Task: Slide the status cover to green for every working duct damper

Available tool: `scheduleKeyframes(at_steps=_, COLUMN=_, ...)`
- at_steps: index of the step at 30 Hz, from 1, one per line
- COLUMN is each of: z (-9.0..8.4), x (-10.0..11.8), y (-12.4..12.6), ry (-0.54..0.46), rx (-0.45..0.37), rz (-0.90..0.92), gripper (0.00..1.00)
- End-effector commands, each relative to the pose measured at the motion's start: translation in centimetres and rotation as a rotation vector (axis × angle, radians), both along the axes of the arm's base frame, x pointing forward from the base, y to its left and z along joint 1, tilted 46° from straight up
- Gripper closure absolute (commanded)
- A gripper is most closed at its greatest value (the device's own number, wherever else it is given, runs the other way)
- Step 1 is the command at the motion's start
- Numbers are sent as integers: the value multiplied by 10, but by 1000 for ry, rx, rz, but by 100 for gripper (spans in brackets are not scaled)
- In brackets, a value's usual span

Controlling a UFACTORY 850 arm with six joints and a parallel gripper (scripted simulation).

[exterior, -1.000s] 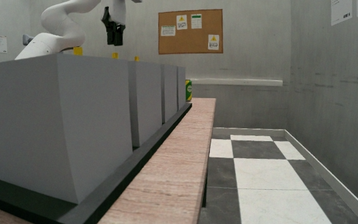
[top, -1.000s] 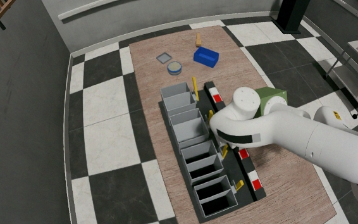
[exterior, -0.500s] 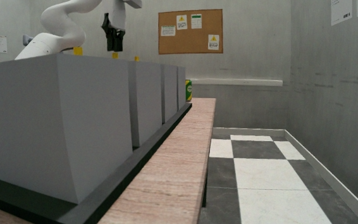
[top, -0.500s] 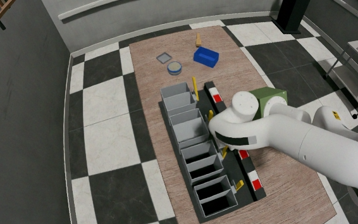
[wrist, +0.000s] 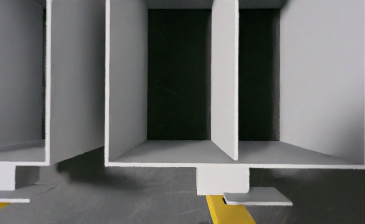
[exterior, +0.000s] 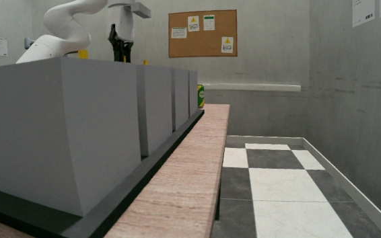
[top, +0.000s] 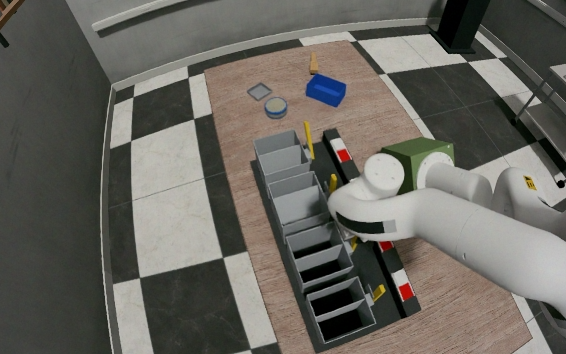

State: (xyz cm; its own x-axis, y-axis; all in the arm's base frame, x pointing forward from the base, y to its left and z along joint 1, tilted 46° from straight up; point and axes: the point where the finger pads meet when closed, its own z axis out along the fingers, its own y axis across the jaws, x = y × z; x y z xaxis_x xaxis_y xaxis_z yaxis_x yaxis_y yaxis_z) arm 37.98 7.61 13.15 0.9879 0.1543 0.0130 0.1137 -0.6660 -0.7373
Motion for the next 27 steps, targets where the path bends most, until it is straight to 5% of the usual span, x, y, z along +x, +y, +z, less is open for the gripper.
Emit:
scheduleKeyframes(at_steps=1, z=-5, x=0, y=6, ry=-3, rx=0, rz=-1, gripper=61)
scheduleKeyframes(at_steps=27, z=-16, x=-2, y=16, ry=-3, rx=0, rz=-1, gripper=61)
